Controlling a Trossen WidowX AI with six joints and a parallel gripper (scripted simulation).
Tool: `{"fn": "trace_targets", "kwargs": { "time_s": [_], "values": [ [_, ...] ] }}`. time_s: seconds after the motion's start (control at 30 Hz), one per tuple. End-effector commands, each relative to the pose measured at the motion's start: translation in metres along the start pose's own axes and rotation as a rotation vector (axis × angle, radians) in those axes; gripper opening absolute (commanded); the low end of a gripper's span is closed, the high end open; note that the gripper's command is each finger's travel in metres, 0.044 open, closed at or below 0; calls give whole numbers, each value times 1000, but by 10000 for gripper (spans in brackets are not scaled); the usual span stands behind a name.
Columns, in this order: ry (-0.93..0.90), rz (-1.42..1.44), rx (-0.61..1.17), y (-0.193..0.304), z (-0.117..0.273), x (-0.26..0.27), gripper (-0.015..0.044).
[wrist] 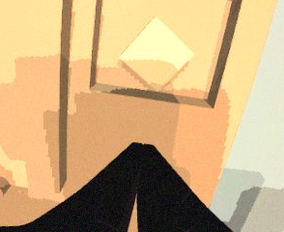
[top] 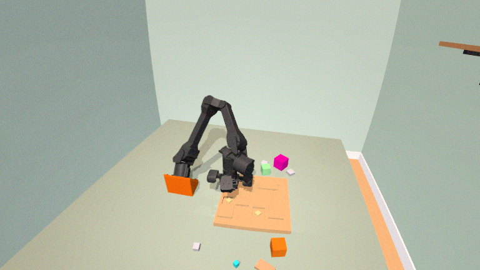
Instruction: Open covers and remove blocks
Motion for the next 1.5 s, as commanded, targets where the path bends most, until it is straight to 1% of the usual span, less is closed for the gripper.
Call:
{"fn": "trace_targets", "kwargs": {
  "time_s": [0.0, 1.47],
  "values": [
    [3, -6, 6, 0, -4, -1, 0],
    [1, -7, 0, -40, -2, 7, 0]
  ]
}}
Point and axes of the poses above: the point midway between the two fingers, 35 mm back from their tips, its own z axis back along the fingers, its own x axis across the jaws, y = z × x, the point moved 6 cm from there along z, back along the fingers, and after that the axes turned 6 degrees about -z, right-handed, at the moved point
